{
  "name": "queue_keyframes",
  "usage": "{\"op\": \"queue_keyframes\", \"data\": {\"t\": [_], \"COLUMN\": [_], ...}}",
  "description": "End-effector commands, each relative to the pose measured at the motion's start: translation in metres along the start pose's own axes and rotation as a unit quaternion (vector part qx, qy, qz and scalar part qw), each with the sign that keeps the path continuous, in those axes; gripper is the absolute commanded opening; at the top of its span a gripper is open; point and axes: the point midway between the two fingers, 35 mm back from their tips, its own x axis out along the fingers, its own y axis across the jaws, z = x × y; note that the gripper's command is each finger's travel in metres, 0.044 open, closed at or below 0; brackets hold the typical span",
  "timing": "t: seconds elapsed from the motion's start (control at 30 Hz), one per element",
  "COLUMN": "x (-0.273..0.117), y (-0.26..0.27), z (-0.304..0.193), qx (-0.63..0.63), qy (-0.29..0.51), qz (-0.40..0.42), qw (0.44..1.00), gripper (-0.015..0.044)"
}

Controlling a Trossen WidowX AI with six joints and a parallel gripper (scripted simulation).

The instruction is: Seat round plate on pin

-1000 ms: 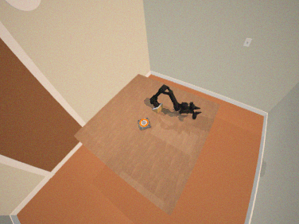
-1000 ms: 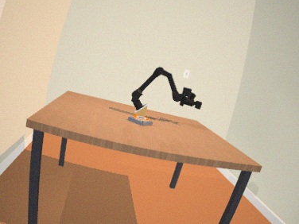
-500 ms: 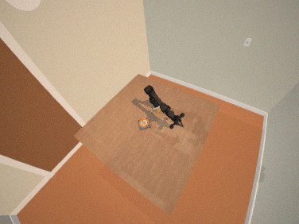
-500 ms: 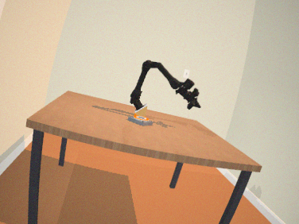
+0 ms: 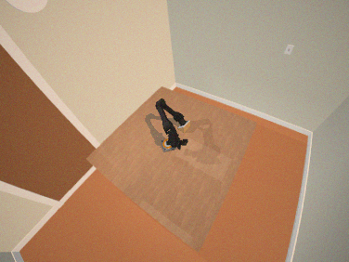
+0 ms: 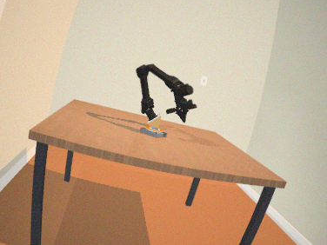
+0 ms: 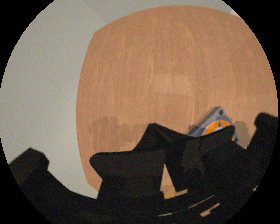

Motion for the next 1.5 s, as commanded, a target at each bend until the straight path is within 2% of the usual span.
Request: {"op": "queue_keyframes", "data": {"t": [0.0, 0.07, 0.13, 0.23, 0.43, 0.83, 1.47], "x": [-0.019, -0.026, -0.045, -0.065, -0.066, -0.026, -0.026], "y": [-0.072, -0.092, -0.14, -0.183, -0.184, -0.201, -0.193], "z": [-0.012, -0.018, -0.037, -0.058, -0.063, -0.078, -0.095], "qx": [0.051, 0.062, 0.087, 0.105, 0.106, 0.106, 0.105], "qy": [0.043, 0.057, 0.091, 0.125, 0.127, 0.127, 0.127], "qz": [-0.078, -0.099, -0.152, -0.2, -0.203, -0.204, -0.204], "qw": [0.995, 0.991, 0.98, 0.966, 0.965, 0.965, 0.965], "gripper": [0.0, 0.0, 0.0, 0.0, 0.0, 0.0, 0.0]}}
